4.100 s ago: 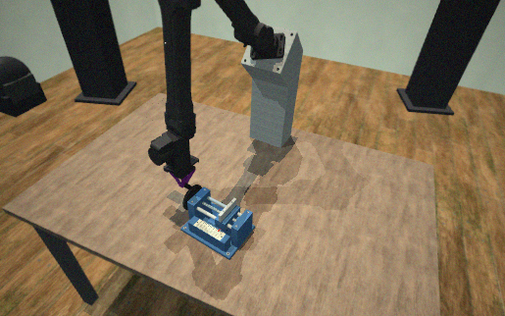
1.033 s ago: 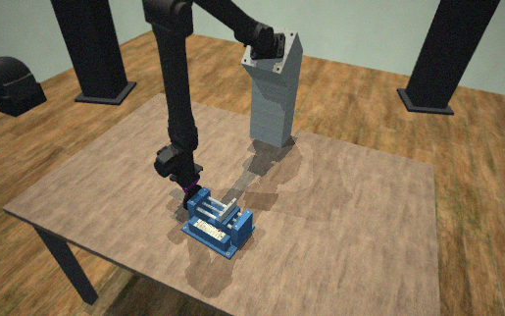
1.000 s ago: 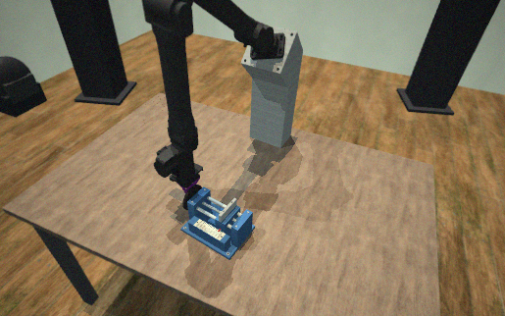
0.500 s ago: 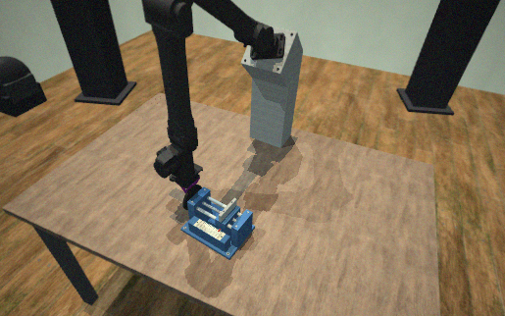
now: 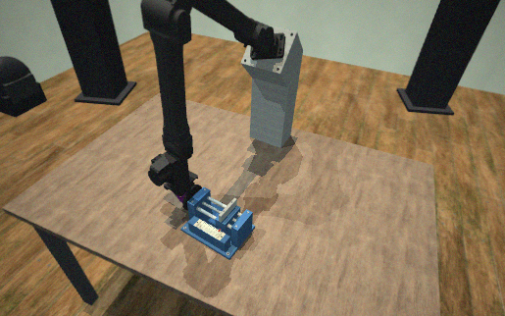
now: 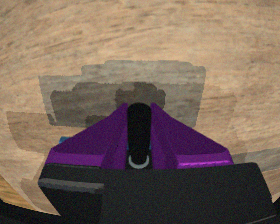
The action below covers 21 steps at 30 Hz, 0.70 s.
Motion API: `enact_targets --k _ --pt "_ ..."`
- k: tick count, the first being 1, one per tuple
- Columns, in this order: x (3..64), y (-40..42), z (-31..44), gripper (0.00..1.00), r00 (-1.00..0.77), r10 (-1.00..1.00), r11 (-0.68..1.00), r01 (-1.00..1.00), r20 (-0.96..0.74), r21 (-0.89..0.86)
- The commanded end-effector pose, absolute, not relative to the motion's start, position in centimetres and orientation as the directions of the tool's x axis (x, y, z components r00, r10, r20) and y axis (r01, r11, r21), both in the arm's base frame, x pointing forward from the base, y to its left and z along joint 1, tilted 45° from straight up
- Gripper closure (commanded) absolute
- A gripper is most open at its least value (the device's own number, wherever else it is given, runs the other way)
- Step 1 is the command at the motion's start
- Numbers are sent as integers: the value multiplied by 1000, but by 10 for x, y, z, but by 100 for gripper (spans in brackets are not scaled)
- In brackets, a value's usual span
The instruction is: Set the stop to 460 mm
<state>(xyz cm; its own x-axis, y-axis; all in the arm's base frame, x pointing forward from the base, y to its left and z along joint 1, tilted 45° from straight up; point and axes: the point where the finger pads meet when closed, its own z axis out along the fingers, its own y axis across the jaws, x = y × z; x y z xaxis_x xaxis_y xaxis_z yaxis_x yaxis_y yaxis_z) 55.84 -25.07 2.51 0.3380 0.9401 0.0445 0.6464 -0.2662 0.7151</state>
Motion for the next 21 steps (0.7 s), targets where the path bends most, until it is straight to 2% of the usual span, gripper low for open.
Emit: enact_targets --k 1,9,21 --pt "570 -247 11 94 337 940 -276 667 50 692" --pt "584 -254 70 94 332 942 -260 638 45 725" --pt "589 -256 79 94 332 942 -257 628 45 735"
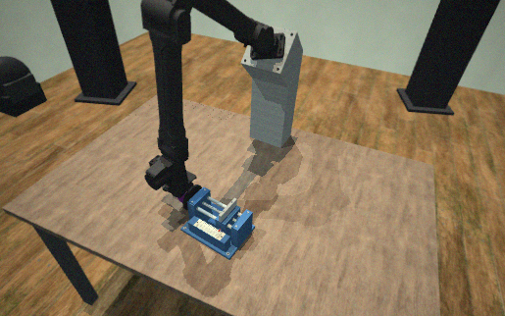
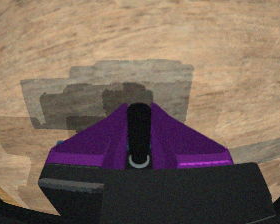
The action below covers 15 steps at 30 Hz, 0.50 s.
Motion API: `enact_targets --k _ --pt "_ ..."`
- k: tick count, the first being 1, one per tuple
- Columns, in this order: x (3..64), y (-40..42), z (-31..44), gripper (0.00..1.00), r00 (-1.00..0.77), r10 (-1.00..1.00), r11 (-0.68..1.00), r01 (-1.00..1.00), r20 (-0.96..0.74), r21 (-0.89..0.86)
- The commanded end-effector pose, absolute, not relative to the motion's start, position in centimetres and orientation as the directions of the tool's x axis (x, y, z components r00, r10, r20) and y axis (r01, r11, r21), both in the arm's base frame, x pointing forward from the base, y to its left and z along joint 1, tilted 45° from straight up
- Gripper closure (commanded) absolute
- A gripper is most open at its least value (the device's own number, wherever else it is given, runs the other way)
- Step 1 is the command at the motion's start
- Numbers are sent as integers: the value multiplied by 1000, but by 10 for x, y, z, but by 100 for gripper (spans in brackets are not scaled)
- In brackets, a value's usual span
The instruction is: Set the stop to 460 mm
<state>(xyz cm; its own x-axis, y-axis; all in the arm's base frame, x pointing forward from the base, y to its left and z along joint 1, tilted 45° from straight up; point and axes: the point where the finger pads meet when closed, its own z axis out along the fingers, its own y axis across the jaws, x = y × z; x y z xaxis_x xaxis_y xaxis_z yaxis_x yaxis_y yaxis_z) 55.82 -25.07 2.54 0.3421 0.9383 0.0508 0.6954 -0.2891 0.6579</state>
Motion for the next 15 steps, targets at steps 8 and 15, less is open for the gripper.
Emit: enact_targets --k 8,15 --pt "593 -258 84 94 332 942 -255 622 45 741" --pt "593 -258 86 94 333 942 -258 630 46 732"
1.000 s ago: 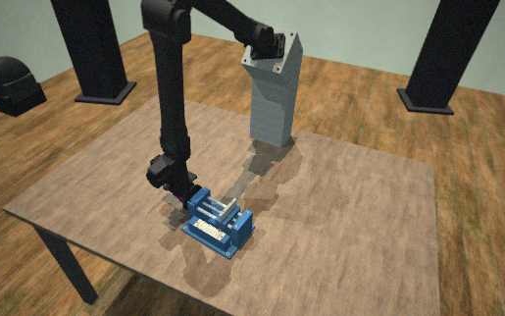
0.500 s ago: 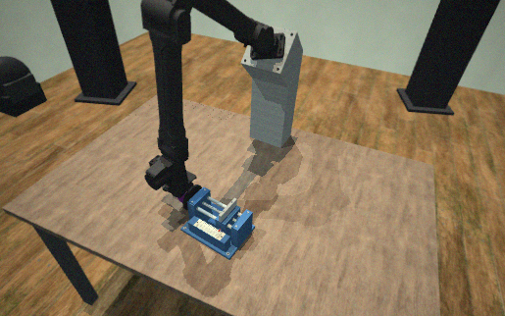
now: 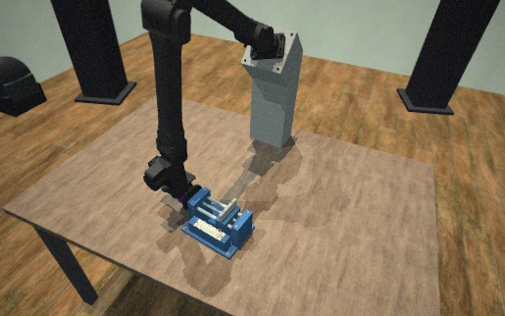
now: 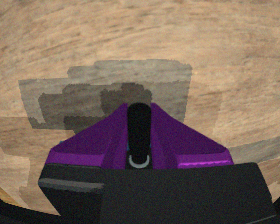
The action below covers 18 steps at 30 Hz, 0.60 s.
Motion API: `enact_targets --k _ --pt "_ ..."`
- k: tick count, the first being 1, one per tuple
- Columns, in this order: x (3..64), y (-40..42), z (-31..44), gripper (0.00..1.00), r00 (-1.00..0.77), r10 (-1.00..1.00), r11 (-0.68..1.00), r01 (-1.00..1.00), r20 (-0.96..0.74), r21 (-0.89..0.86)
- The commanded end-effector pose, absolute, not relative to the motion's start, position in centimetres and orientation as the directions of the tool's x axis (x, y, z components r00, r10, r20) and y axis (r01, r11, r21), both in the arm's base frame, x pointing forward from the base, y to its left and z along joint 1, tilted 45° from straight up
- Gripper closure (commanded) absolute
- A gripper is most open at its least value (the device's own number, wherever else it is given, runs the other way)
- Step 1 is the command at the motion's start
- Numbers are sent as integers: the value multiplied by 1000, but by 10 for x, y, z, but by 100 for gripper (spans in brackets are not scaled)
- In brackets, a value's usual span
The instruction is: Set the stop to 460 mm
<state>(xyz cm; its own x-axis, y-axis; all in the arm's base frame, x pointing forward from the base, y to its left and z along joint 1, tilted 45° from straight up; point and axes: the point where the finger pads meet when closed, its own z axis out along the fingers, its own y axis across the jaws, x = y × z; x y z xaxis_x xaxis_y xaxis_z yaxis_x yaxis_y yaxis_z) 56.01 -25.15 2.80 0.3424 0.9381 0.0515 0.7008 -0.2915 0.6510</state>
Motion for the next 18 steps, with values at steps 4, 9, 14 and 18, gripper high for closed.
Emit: enact_targets --k 4,9,14,18 --pt "596 -259 93 94 333 942 -257 626 46 736" --pt "599 -260 99 94 333 942 -254 617 45 745" --pt "598 -260 98 94 333 942 -255 621 45 742" --pt "594 -260 102 94 334 942 -257 625 45 737"
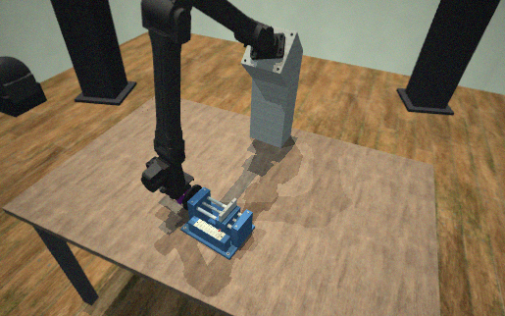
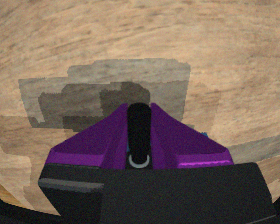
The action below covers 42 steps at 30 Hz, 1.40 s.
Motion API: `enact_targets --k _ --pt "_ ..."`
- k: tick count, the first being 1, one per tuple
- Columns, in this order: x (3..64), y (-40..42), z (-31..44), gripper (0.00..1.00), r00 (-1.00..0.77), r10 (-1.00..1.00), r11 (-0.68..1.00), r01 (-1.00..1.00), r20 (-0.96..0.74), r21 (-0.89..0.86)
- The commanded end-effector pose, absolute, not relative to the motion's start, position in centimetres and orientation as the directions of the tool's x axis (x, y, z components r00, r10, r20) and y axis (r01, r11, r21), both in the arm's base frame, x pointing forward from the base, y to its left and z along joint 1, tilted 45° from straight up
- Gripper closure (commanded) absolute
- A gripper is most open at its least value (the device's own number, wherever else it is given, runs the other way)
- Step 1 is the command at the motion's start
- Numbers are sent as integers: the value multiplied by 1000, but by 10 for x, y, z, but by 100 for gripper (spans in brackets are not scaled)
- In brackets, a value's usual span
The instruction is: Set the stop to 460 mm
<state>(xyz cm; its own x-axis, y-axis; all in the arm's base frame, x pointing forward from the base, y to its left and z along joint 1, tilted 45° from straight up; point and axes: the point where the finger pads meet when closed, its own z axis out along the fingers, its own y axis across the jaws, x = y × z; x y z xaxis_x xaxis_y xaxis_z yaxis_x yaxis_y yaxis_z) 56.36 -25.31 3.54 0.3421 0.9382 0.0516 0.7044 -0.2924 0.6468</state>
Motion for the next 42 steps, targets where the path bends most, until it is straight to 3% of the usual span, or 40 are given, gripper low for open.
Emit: enact_targets --k 1,42 --pt "593 -261 103 94 335 941 -258 626 46 736" --pt "544 -252 129 94 341 939 -256 615 41 746"
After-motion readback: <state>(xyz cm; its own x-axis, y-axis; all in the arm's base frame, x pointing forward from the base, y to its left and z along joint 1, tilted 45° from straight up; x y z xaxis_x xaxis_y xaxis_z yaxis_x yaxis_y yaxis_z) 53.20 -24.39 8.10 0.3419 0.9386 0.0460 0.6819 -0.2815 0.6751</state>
